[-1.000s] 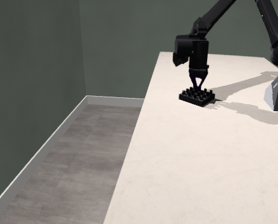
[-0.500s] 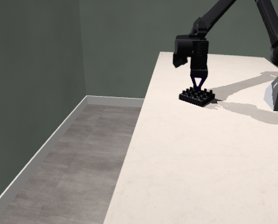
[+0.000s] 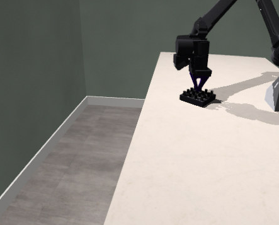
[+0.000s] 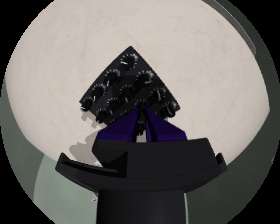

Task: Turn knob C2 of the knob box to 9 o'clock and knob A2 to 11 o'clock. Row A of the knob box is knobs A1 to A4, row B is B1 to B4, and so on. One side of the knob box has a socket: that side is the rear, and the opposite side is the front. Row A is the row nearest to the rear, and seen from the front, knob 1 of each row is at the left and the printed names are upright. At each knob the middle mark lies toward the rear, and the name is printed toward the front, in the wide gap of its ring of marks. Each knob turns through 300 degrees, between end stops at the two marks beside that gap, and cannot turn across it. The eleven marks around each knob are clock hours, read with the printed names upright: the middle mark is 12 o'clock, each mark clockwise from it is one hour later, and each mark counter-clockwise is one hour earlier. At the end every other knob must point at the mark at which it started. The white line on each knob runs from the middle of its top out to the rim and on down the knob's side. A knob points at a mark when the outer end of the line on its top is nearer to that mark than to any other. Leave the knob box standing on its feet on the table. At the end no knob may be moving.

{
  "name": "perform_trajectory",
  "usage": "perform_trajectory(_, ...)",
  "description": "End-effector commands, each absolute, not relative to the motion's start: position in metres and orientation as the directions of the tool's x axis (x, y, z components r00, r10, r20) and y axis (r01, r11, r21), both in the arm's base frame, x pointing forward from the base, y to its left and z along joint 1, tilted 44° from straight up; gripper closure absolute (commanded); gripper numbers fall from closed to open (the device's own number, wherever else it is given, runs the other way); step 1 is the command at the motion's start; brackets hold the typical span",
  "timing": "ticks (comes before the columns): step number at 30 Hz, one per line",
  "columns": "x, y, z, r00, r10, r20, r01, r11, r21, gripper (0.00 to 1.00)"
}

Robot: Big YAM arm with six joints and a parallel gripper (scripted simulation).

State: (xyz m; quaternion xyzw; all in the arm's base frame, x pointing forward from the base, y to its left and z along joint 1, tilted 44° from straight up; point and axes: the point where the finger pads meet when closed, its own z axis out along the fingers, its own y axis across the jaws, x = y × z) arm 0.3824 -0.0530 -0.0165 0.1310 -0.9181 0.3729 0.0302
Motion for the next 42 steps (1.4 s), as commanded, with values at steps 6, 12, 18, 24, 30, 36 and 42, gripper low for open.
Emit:
perform_trajectory(6, 0.3866, -0.0533, -0.0179, -0.873, -0.382, 0.304, -0.486, 0.617, -0.619, 0.93)
perform_trajectory(12, 0.3865, -0.0533, -0.0179, -0.838, -0.423, 0.345, -0.543, 0.590, -0.597, 0.93)
perform_trajectory(18, 0.3865, -0.0533, -0.0179, -0.802, -0.459, 0.382, -0.596, 0.562, -0.574, 0.93)
perform_trajectory(24, 0.3865, -0.0533, -0.0179, -0.787, -0.473, 0.396, -0.614, 0.551, -0.565, 0.93)
perform_trajectory(30, 0.3865, -0.0533, -0.0179, -0.786, -0.474, 0.397, -0.616, 0.550, -0.564, 0.93)
perform_trajectory(36, 0.3865, -0.0533, -0.0179, -0.788, -0.472, 0.395, -0.613, 0.552, -0.565, 0.93)
perform_trajectory(42, 0.3865, -0.0533, -0.0179, -0.789, -0.471, 0.395, -0.613, 0.552, -0.566, 0.82)
